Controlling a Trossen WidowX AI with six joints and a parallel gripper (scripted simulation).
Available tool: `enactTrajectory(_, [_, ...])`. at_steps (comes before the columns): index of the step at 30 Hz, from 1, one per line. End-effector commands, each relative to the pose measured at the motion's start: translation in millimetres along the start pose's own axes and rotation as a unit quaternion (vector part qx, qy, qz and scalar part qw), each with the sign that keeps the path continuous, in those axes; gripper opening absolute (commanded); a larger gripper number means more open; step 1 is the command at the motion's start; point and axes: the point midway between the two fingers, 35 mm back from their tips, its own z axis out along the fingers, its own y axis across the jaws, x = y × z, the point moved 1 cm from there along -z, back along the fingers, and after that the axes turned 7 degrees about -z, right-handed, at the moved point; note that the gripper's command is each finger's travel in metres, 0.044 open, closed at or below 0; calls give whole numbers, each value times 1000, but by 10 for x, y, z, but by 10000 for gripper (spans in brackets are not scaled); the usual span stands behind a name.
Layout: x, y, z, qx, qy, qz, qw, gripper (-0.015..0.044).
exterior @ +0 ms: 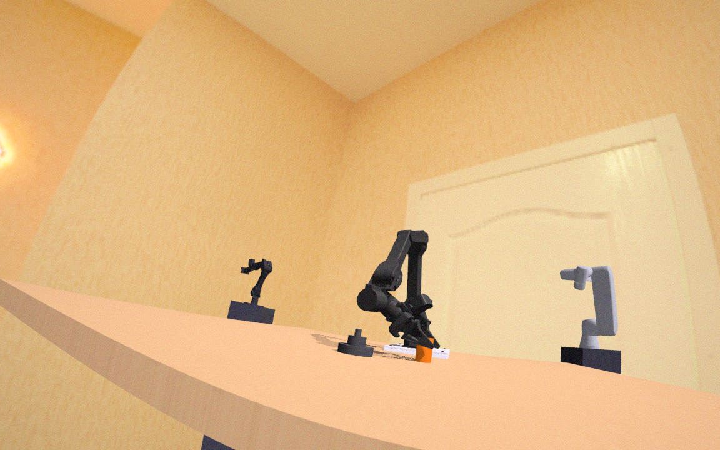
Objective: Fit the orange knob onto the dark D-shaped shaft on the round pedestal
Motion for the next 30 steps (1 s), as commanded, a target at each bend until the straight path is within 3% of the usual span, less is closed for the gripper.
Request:
enactTrajectory(1, [-5,-2,-1,1,-2,-1,1000,260])
enactTrajectory(3, [-5,-2,-1,1,-2,-1,1000,260])
enactTrajectory(10, [-5,-2,-1,1,-2,-1,1000,440])
enactTrajectory(18, [-30,-11,-18,1,-2,-1,1000,440])
enactTrajectory(23, [-643,-87,-417,0,0,0,1000,440])
enactTrajectory(30, [-673,-83,-428,-4,7,1,1000,440])
